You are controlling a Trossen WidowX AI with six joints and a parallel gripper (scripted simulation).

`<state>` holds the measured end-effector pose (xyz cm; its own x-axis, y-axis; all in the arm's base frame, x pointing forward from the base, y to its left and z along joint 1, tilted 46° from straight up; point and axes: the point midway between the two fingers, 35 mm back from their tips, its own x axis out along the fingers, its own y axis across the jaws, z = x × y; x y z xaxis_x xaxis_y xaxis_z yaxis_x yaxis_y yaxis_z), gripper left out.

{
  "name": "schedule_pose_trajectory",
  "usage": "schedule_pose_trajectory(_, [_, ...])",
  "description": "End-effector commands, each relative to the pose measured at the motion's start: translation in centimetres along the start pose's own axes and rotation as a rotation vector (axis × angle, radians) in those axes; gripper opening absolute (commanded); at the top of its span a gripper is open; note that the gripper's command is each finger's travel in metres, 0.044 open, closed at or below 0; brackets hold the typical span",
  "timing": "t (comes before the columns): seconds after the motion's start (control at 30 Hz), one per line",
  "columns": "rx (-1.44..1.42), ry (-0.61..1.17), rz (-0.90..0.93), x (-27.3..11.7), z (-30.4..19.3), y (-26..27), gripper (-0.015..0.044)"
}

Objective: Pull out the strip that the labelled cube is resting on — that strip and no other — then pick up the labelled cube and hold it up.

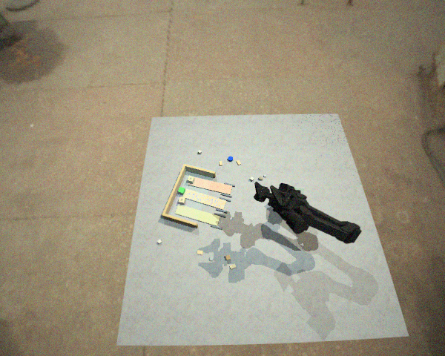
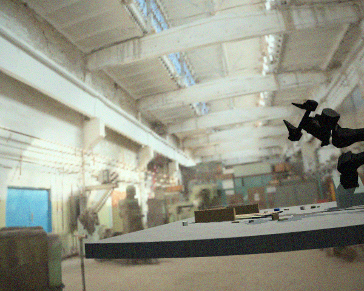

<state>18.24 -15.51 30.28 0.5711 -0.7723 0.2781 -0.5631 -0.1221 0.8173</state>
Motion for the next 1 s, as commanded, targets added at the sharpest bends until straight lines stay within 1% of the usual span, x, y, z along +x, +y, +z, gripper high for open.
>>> schedule_pose_trajectory(0.0, [-0.018,0.006,-0.010,0.1,-0.1,-0.2,0.0400])
schedule_pose_trajectory(0.07, [-0.160,0.058,-0.086,0.9,-0.8,-2.0,0.0400])
schedule_pose_trajectory(0.17, [-0.464,0.207,-0.258,2.1,-1.8,-6.5,0.0400])
schedule_pose_trajectory(0.3, [-0.790,0.468,-0.453,2.4,-2.2,-12.5,0.0400])
schedule_pose_trajectory(0.4, [-0.963,0.704,-0.558,1.8,-1.9,-16.6,0.0400])
schedule_pose_trajectory(0.5, [-1.067,0.963,-0.610,0.5,-1.4,-20.0,0.0400])
schedule_pose_trajectory(0.57, [-1.097,1.131,-0.610,-0.5,-1.1,-21.8,0.0400])
schedule_pose_trajectory(0.7, [-1.075,1.439,-0.520,-2.6,-0.4,-24.1,0.0400])
schedule_pose_trajectory(0.77, [-1.062,1.486,-0.491,-2.9,-0.2,-24.4,0.0400])
schedule_pose_trajectory(0.97, [-1.062,1.486,-0.491,-2.9,-0.2,-24.4,0.0400])
